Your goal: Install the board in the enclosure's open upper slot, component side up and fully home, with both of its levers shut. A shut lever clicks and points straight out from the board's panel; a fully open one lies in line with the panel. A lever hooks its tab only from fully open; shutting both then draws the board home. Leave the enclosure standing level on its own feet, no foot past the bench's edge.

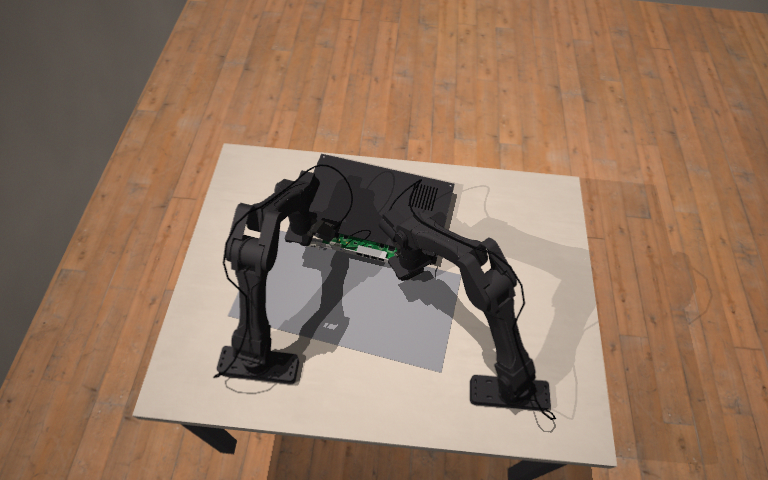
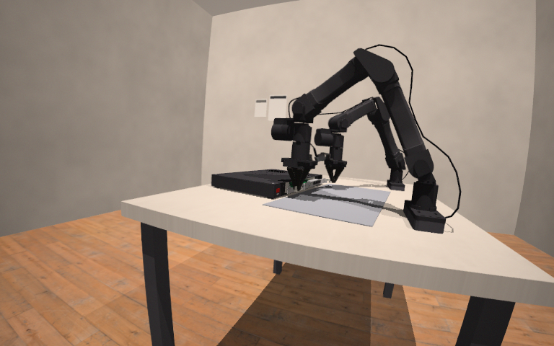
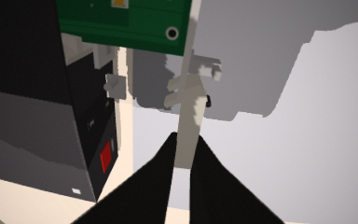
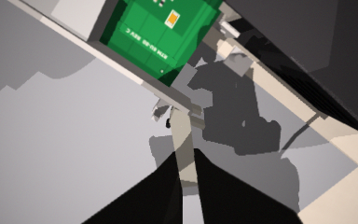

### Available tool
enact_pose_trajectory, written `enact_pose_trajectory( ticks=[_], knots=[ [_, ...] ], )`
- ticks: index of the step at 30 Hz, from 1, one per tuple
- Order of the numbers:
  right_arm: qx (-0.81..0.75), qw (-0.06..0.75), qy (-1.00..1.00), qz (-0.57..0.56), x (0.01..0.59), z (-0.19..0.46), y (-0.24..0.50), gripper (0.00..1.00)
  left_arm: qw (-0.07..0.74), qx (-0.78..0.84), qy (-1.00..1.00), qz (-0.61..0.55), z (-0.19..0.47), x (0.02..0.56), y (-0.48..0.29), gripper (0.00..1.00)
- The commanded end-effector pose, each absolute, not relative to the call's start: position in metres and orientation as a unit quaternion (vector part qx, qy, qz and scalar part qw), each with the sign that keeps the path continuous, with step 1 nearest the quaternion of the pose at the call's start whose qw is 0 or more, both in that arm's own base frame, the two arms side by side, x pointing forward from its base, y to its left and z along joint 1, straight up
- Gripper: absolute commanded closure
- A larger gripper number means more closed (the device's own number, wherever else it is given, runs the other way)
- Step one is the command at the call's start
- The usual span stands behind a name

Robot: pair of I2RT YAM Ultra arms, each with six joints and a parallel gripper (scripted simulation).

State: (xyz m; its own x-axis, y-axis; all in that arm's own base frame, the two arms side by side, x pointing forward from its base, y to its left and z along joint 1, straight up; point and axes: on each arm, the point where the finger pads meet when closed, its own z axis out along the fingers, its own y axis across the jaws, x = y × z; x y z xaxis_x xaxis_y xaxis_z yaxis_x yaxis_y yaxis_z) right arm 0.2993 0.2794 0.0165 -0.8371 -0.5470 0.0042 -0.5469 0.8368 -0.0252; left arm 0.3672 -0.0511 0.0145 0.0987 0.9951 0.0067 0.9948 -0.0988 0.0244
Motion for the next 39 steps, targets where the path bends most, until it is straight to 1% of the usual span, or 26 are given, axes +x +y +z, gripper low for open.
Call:
enact_pose_trajectory(
  ticks=[1, 39],
  knots=[
    [-0.321, 0.023, 0.947, -0.008, 0.308, 0.025, 0.278, 0.96, 0.011, 0.742, 0.670, 0.010, 0.020, 0.370, -0.052, 0.96],
    [-0.535, 0.027, 0.844, -0.014, 0.324, 0.025, 0.269, 0.96, 0.011, 0.742, 0.670, 0.010, 0.020, 0.370, -0.052, 0.96]
  ],
)
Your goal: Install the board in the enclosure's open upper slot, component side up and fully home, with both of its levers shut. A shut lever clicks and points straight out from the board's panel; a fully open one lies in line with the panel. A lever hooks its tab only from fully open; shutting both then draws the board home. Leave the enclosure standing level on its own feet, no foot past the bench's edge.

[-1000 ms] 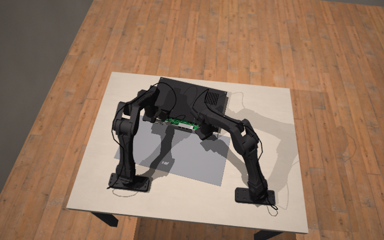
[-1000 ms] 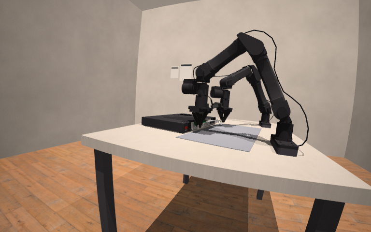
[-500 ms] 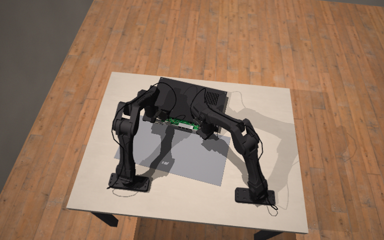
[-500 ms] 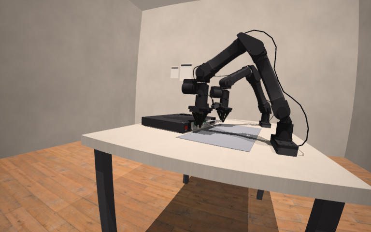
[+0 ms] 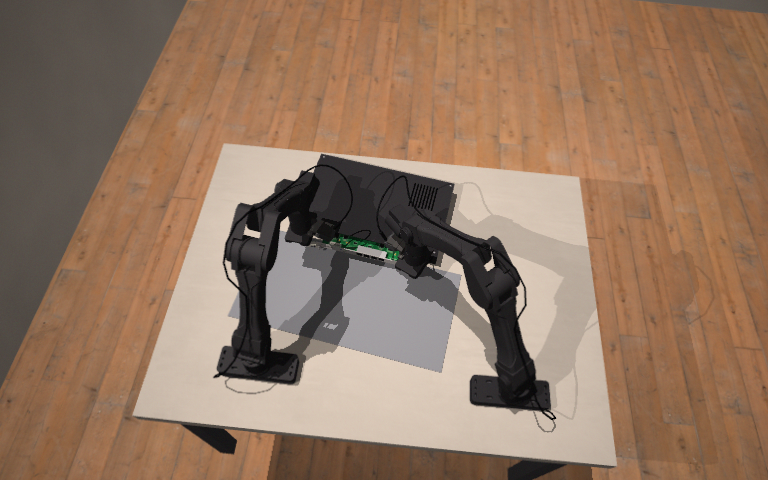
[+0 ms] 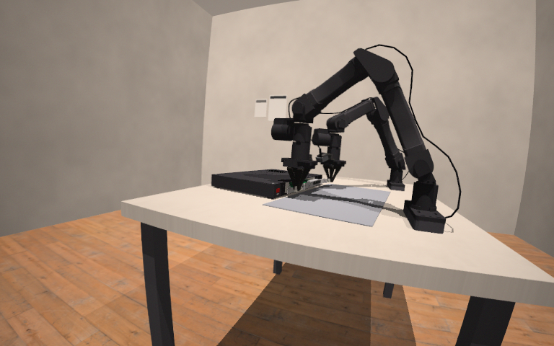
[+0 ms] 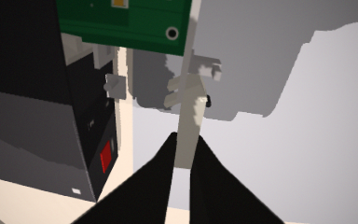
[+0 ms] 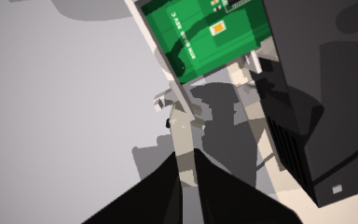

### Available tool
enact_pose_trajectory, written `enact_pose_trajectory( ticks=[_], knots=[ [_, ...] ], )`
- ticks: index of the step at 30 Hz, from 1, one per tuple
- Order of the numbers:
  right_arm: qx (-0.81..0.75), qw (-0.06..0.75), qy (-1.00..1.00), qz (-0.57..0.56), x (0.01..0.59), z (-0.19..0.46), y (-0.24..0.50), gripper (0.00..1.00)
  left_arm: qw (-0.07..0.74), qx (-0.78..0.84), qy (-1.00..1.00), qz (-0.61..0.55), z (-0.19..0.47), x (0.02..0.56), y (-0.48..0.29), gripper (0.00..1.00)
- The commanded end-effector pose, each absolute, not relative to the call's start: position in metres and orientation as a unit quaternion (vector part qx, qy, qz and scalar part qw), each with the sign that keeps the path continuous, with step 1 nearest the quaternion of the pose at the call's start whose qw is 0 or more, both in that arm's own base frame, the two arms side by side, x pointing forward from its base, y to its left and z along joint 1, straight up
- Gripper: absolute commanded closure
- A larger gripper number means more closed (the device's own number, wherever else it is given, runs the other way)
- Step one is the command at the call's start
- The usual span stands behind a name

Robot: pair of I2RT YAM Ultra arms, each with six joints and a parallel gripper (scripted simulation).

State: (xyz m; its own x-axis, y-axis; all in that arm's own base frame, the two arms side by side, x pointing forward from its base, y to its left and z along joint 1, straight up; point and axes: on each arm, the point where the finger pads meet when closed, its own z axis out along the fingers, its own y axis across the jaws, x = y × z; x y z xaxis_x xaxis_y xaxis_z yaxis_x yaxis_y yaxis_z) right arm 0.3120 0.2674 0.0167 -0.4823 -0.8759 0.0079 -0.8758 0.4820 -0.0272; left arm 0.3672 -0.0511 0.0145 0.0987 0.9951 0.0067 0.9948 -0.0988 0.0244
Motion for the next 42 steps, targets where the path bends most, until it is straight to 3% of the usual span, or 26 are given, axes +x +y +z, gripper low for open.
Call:
enact_pose_trajectory(
  ticks=[1, 19, 42],
  knots=[
    [-0.542, 0.029, 0.840, -0.014, 0.325, 0.026, 0.270, 0.96, 0.011, 0.742, 0.670, 0.010, 0.020, 0.370, -0.052, 0.96],
    [-0.632, 0.016, 0.775, -0.016, 0.328, 0.025, 0.264, 0.96, 0.011, 0.742, 0.670, 0.010, 0.020, 0.370, -0.052, 0.96],
    [-0.638, 0.007, 0.770, -0.013, 0.343, 0.024, 0.260, 0.96, 0.004, 0.746, 0.666, -0.001, 0.020, 0.382, -0.056, 0.96]
  ],
)
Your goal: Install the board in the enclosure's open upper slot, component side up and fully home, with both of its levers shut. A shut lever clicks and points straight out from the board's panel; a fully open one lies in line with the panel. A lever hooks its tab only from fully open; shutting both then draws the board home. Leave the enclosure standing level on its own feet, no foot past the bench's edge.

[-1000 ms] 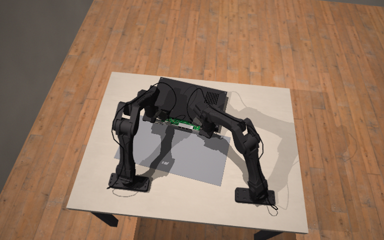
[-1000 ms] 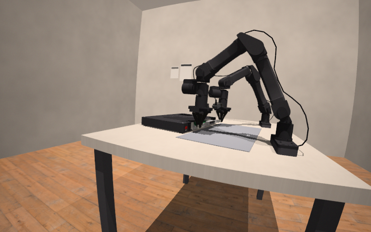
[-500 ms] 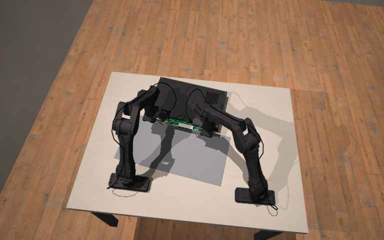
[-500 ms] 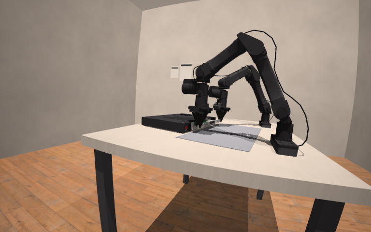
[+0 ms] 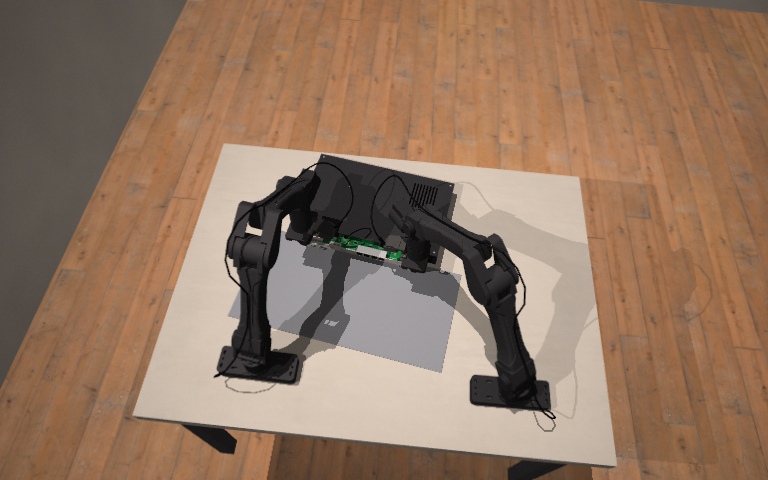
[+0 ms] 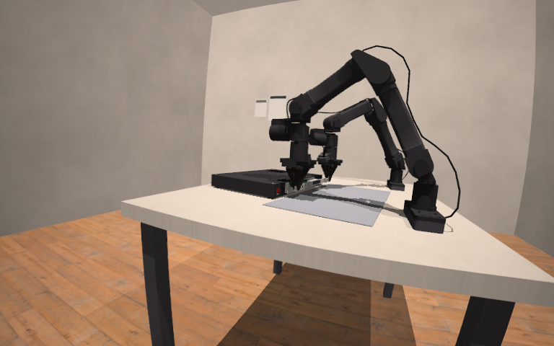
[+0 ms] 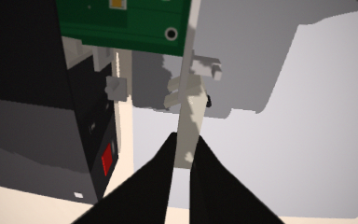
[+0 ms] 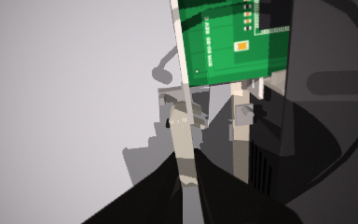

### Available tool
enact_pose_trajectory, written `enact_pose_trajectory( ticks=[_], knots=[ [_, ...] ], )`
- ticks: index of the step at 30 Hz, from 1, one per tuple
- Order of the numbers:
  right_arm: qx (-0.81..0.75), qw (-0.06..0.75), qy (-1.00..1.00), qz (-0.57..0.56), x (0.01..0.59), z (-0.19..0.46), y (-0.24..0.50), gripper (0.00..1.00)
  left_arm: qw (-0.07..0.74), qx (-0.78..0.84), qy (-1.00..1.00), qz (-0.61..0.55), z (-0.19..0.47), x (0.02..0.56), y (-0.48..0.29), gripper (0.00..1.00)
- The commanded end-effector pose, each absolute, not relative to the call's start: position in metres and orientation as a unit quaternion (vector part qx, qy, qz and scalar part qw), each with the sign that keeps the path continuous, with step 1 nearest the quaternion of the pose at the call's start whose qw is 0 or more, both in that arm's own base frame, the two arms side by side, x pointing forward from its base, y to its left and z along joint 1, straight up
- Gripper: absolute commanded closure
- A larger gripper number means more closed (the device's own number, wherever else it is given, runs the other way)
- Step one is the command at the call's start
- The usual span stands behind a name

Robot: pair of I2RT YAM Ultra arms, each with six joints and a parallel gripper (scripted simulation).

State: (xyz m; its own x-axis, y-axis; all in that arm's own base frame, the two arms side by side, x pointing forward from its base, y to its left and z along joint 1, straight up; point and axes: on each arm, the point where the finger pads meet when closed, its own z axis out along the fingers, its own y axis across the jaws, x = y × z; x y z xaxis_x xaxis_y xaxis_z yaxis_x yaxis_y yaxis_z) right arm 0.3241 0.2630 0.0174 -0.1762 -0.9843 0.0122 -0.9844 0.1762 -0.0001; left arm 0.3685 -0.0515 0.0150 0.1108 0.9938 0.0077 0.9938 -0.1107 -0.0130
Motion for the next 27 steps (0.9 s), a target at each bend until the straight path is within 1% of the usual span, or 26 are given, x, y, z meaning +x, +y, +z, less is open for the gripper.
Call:
enact_pose_trajectory(
  ticks=[1, 5, 27],
  knots=[
    [0.636, -0.010, -0.772, 0.013, 0.345, 0.024, 0.260, 0.96, 0.003, -0.748, -0.664, 0.007, 0.020, 0.380, -0.055, 0.96],
    [0.638, -0.004, -0.770, 0.007, 0.352, 0.025, 0.258, 0.96, -0.007, -0.746, -0.665, -0.001, 0.021, 0.395, -0.058, 0.96],
    [0.626, -0.014, -0.780, 0.005, 0.360, 0.027, 0.261, 0.96, 0.001, -0.741, -0.672, -0.002, 0.021, 0.401, -0.056, 0.96]
  ],
)
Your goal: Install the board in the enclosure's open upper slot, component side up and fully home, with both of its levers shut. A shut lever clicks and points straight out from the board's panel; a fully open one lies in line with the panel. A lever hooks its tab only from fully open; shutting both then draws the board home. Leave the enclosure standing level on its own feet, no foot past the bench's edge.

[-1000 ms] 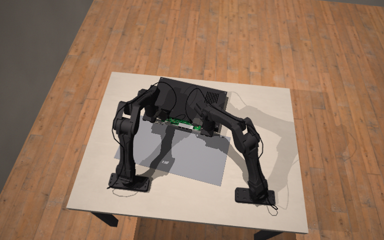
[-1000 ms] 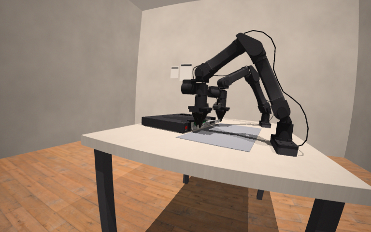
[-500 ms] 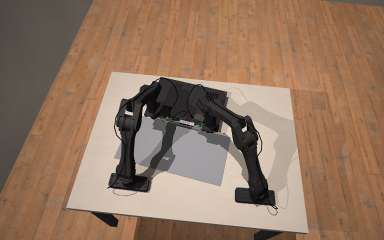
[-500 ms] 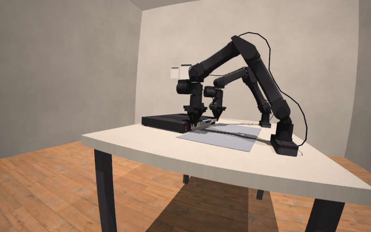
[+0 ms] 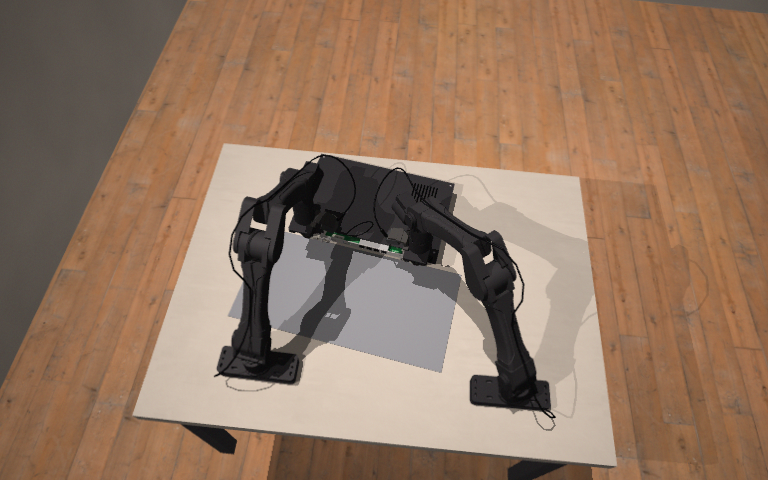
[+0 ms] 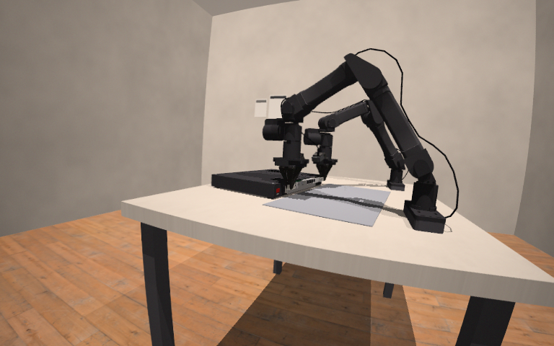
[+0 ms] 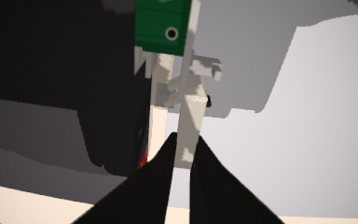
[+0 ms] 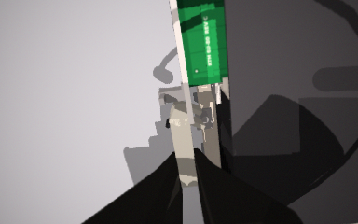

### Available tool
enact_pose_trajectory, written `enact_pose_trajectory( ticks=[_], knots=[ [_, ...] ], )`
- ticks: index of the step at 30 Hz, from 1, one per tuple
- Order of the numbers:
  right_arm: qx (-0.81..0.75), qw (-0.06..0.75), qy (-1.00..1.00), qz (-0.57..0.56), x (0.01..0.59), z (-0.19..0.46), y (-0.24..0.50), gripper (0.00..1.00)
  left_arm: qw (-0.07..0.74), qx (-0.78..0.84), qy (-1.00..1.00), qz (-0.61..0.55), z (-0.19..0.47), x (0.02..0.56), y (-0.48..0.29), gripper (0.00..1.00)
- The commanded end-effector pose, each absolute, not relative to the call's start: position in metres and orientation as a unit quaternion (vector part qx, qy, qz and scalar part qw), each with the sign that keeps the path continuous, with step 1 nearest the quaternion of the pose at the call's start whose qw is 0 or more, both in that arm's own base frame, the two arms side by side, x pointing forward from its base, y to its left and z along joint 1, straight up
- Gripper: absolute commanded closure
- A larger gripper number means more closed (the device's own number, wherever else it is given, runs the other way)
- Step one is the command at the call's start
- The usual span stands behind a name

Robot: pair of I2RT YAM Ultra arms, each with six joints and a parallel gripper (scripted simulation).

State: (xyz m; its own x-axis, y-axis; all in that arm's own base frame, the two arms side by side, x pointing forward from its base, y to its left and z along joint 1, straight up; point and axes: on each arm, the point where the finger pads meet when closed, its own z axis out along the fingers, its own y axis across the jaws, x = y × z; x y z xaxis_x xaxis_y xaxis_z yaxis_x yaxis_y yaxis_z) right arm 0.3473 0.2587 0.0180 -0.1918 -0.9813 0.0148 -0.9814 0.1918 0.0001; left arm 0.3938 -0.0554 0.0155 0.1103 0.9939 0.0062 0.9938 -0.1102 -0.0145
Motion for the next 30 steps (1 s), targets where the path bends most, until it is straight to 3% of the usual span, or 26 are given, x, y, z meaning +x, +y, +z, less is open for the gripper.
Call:
enact_pose_trajectory(
  ticks=[1, 30],
  knots=[
    [0.631, -0.010, -0.776, 0.005, 0.3559, 0.0261, 0.2614, 0.96, 0.000, -0.741, -0.672, -0.002, 0.0213, 0.4015, -0.0559, 0.96],
    [0.576, -0.020, -0.817, 0.000, 0.3604, 0.0264, 0.2626, 0.96, -0.013, -0.703, -0.711, -0.013, 0.0248, 0.4053, -0.0566, 0.96]
  ],
)
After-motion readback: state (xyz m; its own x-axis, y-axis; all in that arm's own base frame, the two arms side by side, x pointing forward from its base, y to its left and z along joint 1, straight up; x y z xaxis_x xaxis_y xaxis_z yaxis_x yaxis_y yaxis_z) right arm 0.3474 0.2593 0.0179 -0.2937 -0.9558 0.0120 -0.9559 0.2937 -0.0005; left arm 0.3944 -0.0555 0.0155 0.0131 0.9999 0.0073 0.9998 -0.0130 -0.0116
